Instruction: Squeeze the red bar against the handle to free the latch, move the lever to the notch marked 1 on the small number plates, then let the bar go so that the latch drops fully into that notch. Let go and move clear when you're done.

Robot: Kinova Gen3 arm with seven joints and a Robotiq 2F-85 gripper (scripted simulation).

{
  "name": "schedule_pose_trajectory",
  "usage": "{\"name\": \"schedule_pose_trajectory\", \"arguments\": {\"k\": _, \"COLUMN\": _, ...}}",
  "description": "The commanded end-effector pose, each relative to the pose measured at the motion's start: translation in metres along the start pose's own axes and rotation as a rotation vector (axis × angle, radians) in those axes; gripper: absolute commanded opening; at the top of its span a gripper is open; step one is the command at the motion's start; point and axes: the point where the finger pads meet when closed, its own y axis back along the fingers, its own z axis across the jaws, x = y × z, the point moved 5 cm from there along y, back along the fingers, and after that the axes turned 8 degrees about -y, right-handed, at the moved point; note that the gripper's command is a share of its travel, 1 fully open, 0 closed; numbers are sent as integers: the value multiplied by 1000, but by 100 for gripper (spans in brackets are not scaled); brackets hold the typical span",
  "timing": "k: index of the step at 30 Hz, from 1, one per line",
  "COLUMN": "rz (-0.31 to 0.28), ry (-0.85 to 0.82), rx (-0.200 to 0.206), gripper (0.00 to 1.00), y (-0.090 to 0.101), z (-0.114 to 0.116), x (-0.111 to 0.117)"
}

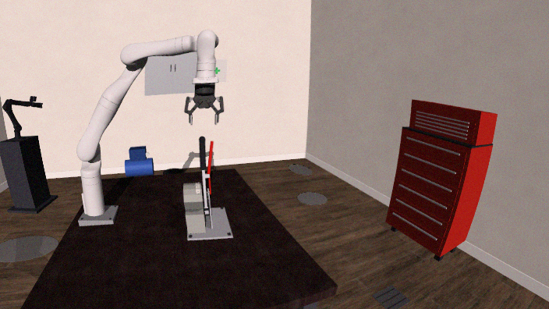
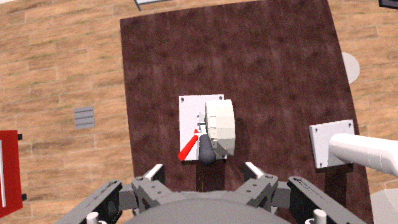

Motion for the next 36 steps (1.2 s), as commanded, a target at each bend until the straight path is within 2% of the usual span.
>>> {"name": "schedule_pose_trajectory", "arguments": {"k": 1, "rz": -13, "ry": -5, "rx": 13, "gripper": 100, "y": 7, "z": 1, "x": 7}}
{"name": "schedule_pose_trajectory", "arguments": {"k": 15, "rz": -31, "ry": 6, "rx": 20, "gripper": 100, "y": 11, "z": 1, "x": 7}}
{"name": "schedule_pose_trajectory", "arguments": {"k": 16, "rz": -31, "ry": 6, "rx": 20, "gripper": 0, "y": 11, "z": 1, "x": 7}}
{"name": "schedule_pose_trajectory", "arguments": {"k": 36, "rz": -31, "ry": 6, "rx": 20, "gripper": 0, "y": 11, "z": 1, "x": 7}}
